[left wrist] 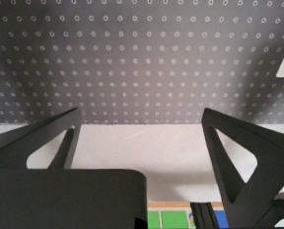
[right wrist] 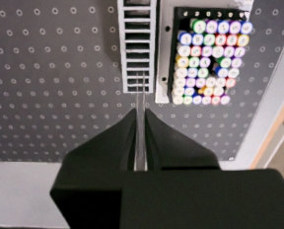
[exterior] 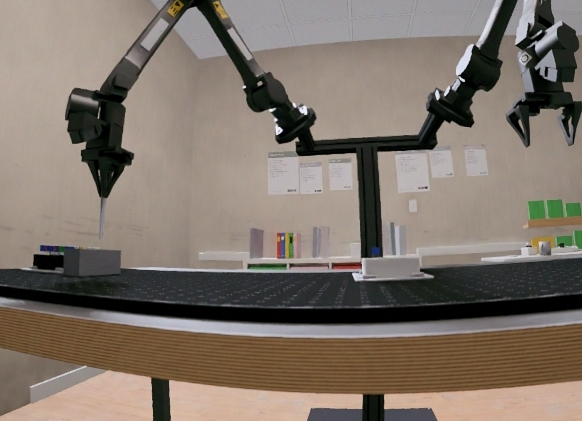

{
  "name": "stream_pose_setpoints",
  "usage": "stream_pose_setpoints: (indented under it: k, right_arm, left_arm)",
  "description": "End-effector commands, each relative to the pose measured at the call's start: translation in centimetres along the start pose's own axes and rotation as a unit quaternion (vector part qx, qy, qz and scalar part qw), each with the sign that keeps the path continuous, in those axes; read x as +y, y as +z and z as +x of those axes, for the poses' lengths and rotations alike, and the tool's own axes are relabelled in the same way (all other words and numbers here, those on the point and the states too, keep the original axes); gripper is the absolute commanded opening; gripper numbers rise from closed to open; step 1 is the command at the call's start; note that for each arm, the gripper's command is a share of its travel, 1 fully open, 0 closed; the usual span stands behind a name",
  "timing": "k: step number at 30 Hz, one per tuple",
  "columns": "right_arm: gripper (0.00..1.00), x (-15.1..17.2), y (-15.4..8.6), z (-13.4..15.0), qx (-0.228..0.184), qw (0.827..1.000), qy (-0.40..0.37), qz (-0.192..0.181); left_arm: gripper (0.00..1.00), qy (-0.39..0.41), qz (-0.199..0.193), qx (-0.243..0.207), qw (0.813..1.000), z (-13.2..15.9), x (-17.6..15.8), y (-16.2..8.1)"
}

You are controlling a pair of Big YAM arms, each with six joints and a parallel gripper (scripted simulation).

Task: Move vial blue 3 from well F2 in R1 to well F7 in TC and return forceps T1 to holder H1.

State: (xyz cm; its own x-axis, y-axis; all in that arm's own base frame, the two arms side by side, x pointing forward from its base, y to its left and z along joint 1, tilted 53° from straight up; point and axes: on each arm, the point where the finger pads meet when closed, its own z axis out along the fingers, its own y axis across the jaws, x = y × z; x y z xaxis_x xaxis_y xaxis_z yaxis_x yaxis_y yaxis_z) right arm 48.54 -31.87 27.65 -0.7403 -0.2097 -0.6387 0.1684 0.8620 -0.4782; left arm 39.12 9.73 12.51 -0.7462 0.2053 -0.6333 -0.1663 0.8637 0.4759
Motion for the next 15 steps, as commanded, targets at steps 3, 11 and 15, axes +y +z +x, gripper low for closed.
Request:
stream_pose_setpoints:
  k: [3,11,15]
  right_arm:
    - [0.08,0.7,0.7,0.0,0.005,1.000,-0.002,-0.006]
    - [0.08,-1.8,0.2,-1.2,0.001,0.999,-0.042,0.002]
    - [0.08,-3.2,-0.1,-2.0,0.000,0.995,-0.096,0.003]
  left_arm:
    - [1.00,0.001,-0.001,-0.007,1.000,-0.4,0.1,-0.1]
    - [1.00,0.001,-0.001,-0.007,1.000,-0.4,0.1,-0.1]
    - [1.00,0.001,-0.001,-0.007,1.000,-0.4,0.1,-0.1]
